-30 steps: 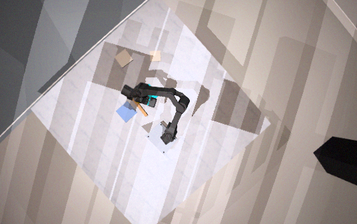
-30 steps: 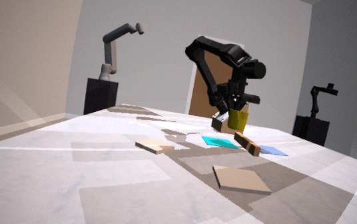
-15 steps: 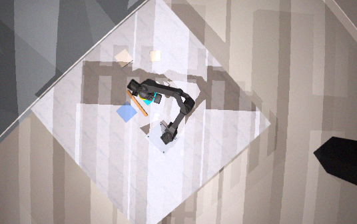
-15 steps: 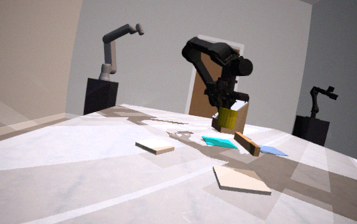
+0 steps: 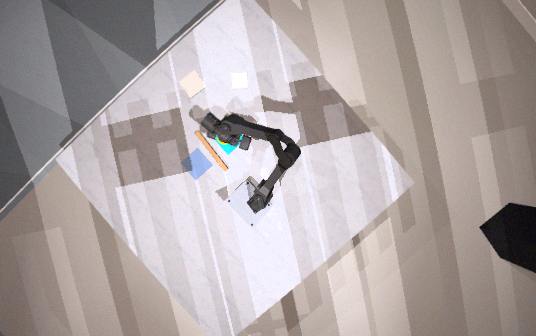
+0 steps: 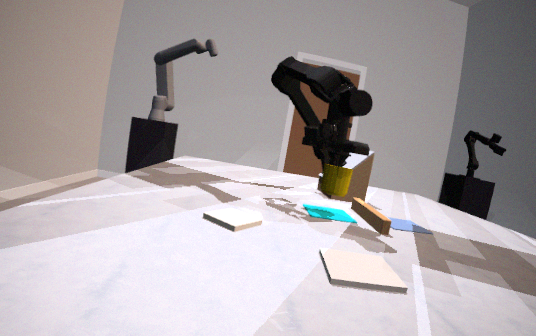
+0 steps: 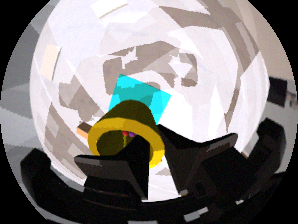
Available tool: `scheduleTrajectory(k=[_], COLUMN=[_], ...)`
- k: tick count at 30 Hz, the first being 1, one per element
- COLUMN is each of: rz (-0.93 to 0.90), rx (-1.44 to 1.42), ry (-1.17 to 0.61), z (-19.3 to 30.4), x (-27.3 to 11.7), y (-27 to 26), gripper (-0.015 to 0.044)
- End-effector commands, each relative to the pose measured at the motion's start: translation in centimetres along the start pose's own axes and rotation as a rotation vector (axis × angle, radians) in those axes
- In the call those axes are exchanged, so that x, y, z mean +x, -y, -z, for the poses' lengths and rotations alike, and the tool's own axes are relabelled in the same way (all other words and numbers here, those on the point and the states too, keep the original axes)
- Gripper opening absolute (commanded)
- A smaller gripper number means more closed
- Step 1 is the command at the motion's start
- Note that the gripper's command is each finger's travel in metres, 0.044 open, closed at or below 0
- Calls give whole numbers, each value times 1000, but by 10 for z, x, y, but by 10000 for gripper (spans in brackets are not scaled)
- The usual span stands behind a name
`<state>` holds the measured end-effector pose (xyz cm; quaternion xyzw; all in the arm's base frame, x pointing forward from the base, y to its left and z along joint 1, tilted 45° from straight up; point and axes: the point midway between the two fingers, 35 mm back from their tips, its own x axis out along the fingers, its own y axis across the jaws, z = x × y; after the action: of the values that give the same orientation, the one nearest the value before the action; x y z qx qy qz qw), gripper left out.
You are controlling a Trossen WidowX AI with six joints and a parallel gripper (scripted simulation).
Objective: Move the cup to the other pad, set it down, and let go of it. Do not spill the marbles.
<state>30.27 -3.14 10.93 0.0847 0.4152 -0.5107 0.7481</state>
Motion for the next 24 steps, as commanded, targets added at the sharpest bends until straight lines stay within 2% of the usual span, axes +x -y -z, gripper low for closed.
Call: scheduleTrajectory(k=[1,24], rz=[5,5], rx=[-9,-9], ry=[4,6], z=[0,0], x=[6,39], y=[1,2], gripper=[0,0])
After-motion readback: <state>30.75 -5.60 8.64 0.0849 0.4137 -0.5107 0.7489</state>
